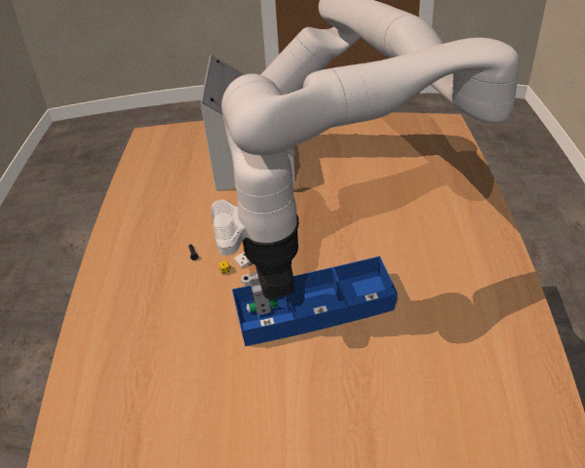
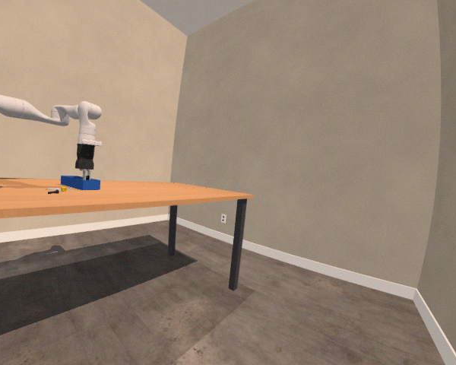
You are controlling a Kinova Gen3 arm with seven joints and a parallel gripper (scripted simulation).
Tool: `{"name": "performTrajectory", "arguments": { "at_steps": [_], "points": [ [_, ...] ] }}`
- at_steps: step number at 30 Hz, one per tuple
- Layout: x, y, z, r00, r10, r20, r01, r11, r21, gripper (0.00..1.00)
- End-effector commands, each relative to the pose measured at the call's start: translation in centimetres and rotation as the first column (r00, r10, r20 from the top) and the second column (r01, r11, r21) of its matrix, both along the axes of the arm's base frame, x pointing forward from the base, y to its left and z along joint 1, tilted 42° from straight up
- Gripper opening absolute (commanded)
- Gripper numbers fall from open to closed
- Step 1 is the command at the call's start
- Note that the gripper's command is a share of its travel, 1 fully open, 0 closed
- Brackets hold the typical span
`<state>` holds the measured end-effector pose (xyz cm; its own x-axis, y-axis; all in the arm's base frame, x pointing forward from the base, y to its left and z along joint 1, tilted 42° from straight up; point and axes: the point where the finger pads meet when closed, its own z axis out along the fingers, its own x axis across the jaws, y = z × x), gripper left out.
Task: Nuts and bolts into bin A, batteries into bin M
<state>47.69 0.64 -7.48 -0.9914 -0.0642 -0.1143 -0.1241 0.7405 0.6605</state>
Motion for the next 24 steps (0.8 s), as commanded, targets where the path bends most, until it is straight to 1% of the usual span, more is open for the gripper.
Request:
{"name": "performTrajectory", "arguments": {
  "at_steps": [1,3,17,18,24],
  "points": [
    [-0.09,0.66,-0.69,1.0,0.001,0.0,-0.001,1.0,0.0,0.31],
    [-0.09,0.89,-0.94,1.0,0.002,0.001,-0.002,1.0,0.0,0.31],
    [-0.1,0.72,-0.7,1.0,0.002,-0.002,-0.002,1.0,0.002,0.31],
    [-0.1,0.72,-0.7,1.0,0.002,-0.002,-0.002,1.0,0.002,0.6],
    [-0.1,0.72,-0.7,1.0,0.002,-0.002,-0.002,1.0,0.002,0.6]
  ]
}}
